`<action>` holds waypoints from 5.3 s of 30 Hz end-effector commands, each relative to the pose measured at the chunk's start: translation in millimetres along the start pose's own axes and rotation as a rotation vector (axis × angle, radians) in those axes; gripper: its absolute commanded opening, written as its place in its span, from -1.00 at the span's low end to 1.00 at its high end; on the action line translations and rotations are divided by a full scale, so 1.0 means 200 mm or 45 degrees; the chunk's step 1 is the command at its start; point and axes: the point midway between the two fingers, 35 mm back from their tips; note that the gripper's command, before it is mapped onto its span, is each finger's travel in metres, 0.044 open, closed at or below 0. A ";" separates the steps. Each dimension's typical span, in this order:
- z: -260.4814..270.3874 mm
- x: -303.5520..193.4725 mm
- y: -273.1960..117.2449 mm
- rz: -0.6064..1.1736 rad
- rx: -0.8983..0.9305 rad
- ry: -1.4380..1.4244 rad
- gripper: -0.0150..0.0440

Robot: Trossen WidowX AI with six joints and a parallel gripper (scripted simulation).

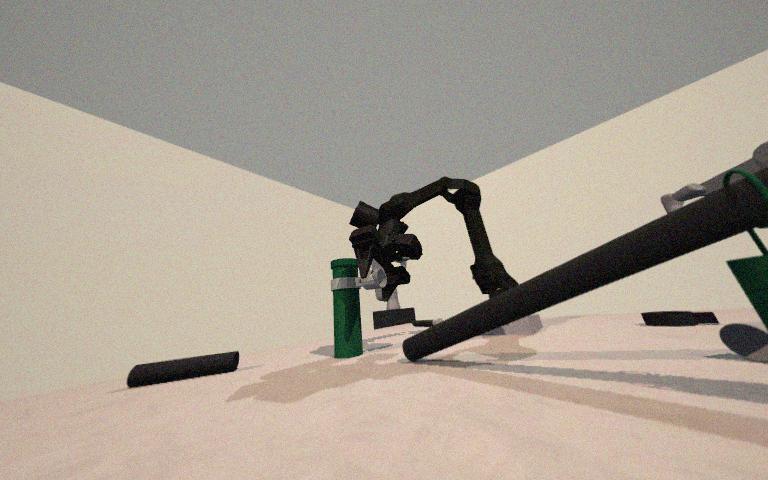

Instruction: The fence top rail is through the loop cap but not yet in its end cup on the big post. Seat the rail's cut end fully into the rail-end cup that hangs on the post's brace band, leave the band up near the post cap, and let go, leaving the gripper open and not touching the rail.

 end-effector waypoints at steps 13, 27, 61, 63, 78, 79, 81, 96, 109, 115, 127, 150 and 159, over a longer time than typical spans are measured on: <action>0.01 0.00 0.01 0.000 0.008 0.008 -0.14; -0.02 0.01 0.03 0.057 -0.006 0.111 -0.49; -0.07 0.01 0.06 0.134 -0.023 0.248 -0.49; -0.07 0.01 0.06 0.132 -0.022 0.244 -0.49; -0.08 0.01 0.06 0.136 -0.025 0.254 -0.14; -0.08 0.01 0.06 0.136 -0.025 0.254 -0.05; -0.08 0.01 0.06 0.136 -0.025 0.254 0.13; -0.18 0.23 -0.09 0.140 -0.025 0.269 1.00; -0.29 0.54 -0.24 0.090 -0.053 1.212 1.00; -0.32 0.74 -0.37 0.062 -0.062 1.820 1.00; -0.33 0.85 -0.46 0.045 -0.063 2.169 1.00; -0.12 1.03 0.02 0.195 0.602 0.379 1.00; -0.11 1.04 0.03 0.184 0.635 0.298 1.00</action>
Point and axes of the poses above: the point midway between the two fingers, 35 mm back from their tips, its own y axis out along the fingers, its own z axis across the jaws, x = y × z, and after that the axes turned 12 degrees about y, right-handed
